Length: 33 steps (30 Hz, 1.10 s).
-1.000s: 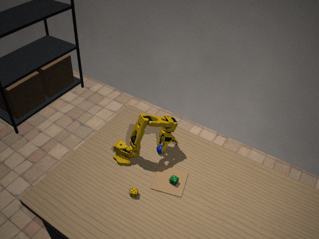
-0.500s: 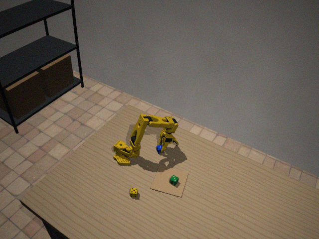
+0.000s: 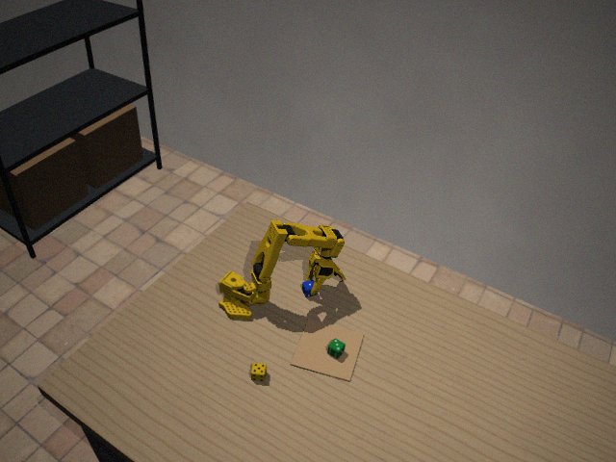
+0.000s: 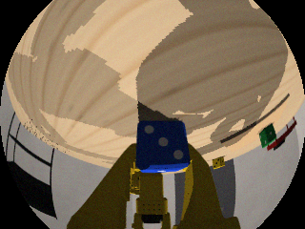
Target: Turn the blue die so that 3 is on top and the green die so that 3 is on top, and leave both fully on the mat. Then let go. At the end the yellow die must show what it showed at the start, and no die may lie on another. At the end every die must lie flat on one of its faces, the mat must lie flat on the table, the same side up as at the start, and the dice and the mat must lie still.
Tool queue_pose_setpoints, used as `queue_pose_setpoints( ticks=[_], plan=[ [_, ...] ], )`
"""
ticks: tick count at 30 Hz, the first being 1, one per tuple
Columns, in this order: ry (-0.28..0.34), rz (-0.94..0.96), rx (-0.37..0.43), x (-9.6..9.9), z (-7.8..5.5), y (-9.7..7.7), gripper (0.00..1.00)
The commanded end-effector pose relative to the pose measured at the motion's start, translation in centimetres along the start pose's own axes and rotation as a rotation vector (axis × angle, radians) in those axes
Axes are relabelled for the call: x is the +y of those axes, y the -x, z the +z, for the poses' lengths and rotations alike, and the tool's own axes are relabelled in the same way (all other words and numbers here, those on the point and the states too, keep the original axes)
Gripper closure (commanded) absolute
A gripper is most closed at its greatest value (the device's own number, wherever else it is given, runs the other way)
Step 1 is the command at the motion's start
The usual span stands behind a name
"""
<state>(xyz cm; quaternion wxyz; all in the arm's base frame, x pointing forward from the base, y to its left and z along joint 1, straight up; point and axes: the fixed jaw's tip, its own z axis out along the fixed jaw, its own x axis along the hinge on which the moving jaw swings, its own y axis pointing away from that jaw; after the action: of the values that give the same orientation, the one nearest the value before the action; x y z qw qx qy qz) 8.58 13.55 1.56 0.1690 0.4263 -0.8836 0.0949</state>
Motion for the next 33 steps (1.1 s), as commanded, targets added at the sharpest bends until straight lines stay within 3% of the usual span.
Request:
queue_pose_setpoints(
  ticks=[1,9,19,33],
  plan=[
    [0.006,0.001,-0.037,-0.1,-0.5,0.4,0.86],
    [0.006,0.001,-0.037,-0.1,-0.5,0.4,0.99],
    [0.006,0.001,-0.050,-0.1,-0.7,0.4,1.00],
    [0.018,0.004,-0.275,0.0,-3.7,-0.8,1.00]
  ],
)
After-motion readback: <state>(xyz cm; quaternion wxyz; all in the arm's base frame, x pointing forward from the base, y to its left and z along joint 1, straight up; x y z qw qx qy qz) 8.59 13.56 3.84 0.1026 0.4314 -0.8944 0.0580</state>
